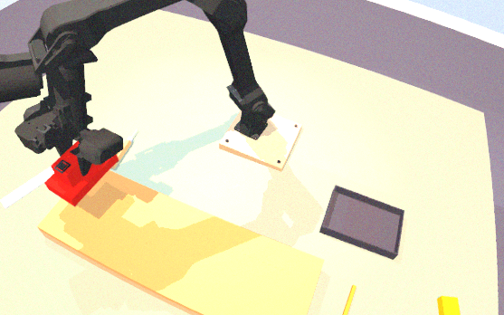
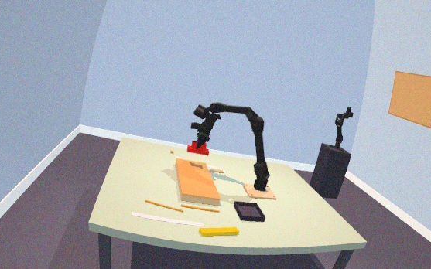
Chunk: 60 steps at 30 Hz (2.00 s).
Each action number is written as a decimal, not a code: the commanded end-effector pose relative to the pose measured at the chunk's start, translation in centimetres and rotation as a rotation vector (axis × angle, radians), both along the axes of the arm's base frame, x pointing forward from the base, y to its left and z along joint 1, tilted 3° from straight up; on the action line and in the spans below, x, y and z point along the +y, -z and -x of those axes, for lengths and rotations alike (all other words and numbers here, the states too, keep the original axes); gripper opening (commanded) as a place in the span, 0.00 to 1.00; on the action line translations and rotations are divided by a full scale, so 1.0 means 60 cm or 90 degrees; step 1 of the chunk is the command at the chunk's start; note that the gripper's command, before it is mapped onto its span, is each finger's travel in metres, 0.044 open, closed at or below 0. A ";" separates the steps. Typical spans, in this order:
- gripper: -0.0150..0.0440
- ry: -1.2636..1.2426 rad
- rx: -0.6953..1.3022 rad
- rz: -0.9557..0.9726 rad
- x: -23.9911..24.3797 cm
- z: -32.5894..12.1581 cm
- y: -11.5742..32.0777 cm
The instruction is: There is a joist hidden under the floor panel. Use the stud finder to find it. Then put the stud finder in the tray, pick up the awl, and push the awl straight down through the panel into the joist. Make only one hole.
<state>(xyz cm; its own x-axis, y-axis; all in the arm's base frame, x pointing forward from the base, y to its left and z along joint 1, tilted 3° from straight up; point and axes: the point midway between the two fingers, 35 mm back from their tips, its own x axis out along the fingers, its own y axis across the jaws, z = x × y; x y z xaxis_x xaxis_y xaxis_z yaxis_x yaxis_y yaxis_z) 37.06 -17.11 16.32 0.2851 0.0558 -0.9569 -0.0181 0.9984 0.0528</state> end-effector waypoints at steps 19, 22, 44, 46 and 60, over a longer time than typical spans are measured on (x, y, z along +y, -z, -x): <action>0.25 -0.045 -0.014 0.011 -0.001 -0.014 0.039; 0.25 -0.046 -0.014 0.011 -0.001 -0.014 0.046; 0.25 -0.052 -0.015 0.013 0.002 -0.015 0.094; 0.25 -0.052 -0.015 0.013 0.002 -0.015 0.096; 0.25 -0.054 -0.016 0.013 0.004 -0.015 0.128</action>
